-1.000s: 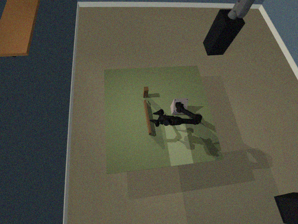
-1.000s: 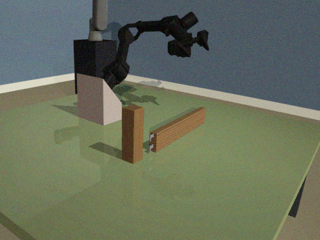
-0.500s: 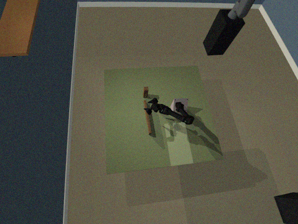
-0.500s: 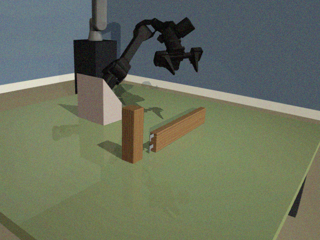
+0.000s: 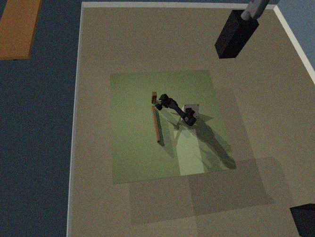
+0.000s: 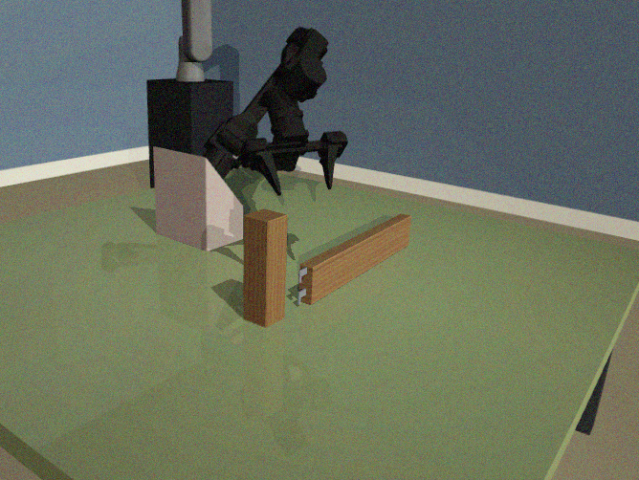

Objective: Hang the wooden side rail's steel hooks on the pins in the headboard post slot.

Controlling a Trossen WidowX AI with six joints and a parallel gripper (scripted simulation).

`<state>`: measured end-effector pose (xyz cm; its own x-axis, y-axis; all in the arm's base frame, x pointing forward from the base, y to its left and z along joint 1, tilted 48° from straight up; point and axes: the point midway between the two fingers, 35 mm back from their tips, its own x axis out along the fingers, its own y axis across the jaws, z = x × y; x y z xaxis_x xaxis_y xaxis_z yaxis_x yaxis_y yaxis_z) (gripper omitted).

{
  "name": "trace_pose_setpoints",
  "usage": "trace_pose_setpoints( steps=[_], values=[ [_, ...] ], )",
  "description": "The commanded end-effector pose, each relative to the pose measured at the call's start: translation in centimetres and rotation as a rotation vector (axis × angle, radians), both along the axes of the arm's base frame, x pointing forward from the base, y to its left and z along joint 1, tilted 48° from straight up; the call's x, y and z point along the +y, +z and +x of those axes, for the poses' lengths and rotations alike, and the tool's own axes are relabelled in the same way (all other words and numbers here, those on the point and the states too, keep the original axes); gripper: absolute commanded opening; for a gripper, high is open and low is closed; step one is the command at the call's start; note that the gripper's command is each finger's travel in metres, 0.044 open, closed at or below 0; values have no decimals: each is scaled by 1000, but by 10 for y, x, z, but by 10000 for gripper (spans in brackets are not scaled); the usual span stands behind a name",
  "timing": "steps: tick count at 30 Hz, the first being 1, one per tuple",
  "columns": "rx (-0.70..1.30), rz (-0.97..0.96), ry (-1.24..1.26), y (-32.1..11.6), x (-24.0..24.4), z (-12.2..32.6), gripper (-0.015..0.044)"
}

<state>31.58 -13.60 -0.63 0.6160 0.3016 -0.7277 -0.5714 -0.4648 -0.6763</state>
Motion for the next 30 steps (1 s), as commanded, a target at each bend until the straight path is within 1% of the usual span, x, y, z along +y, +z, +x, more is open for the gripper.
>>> trace_pose_setpoints(
  steps=[1,7,26,30],
  values=[
    [3,40,29,-30,1,-19,440],
    [-23,100,58,-68,7,-49,440],
    [-24,102,59,-69,7,-50,440],
    [42,166,-33,-70,8,-49,440]
  ],
)
